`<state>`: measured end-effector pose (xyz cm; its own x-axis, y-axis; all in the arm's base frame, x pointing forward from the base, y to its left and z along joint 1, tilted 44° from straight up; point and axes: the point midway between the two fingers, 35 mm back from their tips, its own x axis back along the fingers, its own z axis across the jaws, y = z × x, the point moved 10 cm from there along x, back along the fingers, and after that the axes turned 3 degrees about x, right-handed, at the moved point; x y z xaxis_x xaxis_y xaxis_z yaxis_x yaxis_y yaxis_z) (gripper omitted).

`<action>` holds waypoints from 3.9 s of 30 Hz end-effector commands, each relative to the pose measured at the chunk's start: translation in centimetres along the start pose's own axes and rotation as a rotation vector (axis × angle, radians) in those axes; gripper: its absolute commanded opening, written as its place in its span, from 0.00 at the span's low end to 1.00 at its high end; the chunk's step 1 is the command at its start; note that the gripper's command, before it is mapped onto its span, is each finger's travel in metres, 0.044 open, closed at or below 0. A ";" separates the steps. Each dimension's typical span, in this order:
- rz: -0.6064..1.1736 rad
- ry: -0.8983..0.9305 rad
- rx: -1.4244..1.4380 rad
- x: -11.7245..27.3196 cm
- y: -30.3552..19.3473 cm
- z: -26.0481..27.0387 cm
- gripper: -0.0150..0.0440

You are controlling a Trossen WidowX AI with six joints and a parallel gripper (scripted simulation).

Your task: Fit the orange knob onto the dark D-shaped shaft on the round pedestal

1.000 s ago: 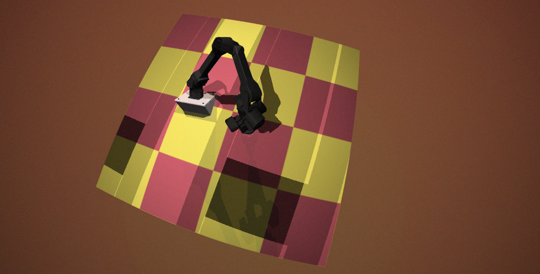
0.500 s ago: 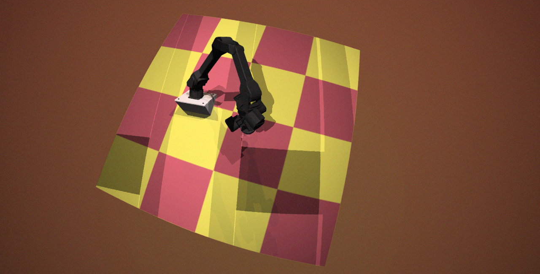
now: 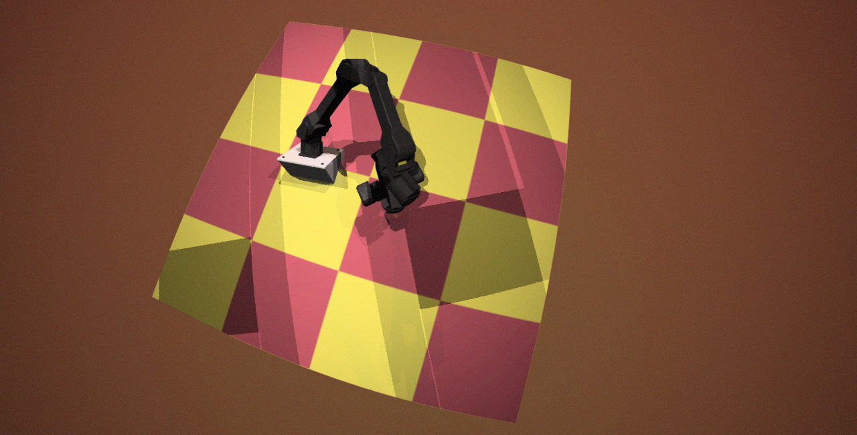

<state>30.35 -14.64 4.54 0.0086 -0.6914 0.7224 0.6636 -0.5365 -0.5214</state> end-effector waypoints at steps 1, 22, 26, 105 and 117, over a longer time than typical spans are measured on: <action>-0.006 0.002 -0.066 0.2 0.1 0.0 0.25; -0.005 0.002 -0.066 -0.3 -0.1 0.0 0.25; -0.005 0.002 -0.066 -0.1 0.0 0.0 0.25; -0.005 0.003 -0.485 0.2 0.0 0.1 0.25; -0.005 0.003 -0.694 0.1 0.1 0.0 0.25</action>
<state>30.42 -14.66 4.54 0.0079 -0.6908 0.7230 0.0510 -0.7218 -0.6902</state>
